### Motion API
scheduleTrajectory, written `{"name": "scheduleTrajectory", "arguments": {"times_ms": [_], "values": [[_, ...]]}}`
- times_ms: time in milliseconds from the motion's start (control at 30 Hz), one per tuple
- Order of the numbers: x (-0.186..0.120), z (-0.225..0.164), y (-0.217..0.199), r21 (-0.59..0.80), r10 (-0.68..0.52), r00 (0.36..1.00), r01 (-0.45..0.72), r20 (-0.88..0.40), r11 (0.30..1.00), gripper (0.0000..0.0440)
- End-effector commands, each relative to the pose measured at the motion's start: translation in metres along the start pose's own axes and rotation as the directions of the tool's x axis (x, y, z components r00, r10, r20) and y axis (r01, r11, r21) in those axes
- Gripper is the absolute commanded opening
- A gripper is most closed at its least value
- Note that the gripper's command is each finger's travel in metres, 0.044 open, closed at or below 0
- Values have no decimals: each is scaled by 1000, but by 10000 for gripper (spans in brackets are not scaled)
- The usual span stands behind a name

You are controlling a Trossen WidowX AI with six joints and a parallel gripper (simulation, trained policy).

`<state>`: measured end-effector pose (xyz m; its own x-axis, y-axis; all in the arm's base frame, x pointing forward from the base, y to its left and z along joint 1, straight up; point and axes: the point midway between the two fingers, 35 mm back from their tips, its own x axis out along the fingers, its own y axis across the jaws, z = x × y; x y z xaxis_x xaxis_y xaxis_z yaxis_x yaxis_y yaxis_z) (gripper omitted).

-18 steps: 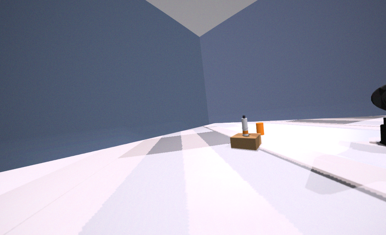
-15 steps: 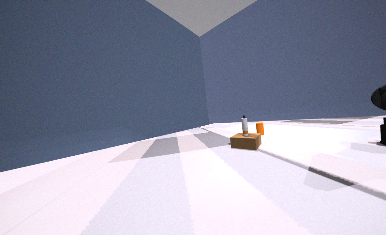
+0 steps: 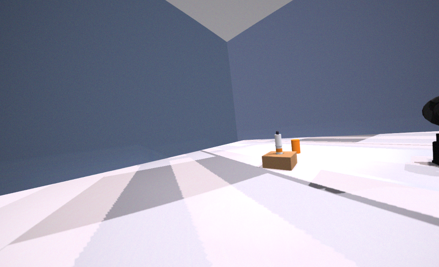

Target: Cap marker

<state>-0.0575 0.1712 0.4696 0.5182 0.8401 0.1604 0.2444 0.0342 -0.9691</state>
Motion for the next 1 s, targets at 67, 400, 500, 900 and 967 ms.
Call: {"name": "scheduleTrajectory", "arguments": {"times_ms": [67,400,500,900,967], "values": [[3,-8,7,41,29,1000,-29,-2,999,282],[7,-26,20,130,79,997,-76,-13,989,309],[8,-31,23,157,93,996,-89,-16,984,316],[13,-55,38,264,146,989,-134,-25,955,333],[14,-59,40,281,154,988,-141,-27,949,333]]}}
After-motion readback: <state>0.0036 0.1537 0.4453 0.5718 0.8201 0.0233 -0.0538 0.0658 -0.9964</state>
